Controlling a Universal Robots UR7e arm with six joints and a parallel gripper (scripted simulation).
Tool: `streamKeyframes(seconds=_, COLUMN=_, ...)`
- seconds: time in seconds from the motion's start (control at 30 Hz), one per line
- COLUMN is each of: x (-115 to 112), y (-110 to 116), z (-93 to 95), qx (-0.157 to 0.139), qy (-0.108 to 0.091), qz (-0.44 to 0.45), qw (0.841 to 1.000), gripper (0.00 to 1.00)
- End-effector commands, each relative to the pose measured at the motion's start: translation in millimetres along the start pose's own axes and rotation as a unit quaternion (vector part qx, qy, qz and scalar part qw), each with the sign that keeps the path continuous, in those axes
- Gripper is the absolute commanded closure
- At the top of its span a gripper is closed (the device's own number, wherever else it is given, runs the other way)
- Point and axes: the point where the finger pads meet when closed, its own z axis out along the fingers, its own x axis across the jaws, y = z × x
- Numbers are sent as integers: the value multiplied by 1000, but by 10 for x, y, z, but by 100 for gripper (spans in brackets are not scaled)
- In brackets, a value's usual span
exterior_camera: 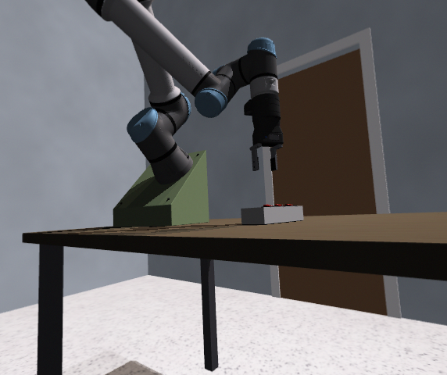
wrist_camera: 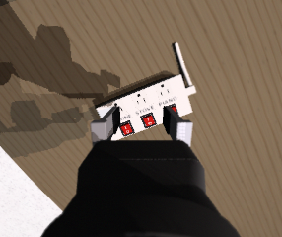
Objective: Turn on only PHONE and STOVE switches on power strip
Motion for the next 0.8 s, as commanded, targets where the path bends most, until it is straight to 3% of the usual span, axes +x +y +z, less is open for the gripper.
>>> streamKeyframes(seconds=0.0, x=-31, y=75, z=88, qx=0, qy=-2, qz=119, qw=993, gripper=0)
streamKeyframes(seconds=0.2, x=-104, y=209, z=219, qx=-1, qy=-2, qz=270, qw=963, gripper=0)
streamKeyframes(seconds=0.4, x=-191, y=339, z=330, qx=-3, qy=-2, qz=407, qw=913, gripper=0)
streamKeyframes(seconds=0.47, x=-191, y=339, z=330, qx=-3, qy=-2, qz=407, qw=913, gripper=0)
streamKeyframes(seconds=0.5, x=-206, y=358, z=346, qx=-3, qy=-3, qz=443, qw=896, gripper=0)
streamKeyframes(seconds=0.57, x=-233, y=392, z=373, qx=-4, qy=-3, qz=477, qw=879, gripper=0)
streamKeyframes(seconds=0.77, x=-294, y=462, z=429, qx=-6, qy=-3, qz=542, qw=840, gripper=0)
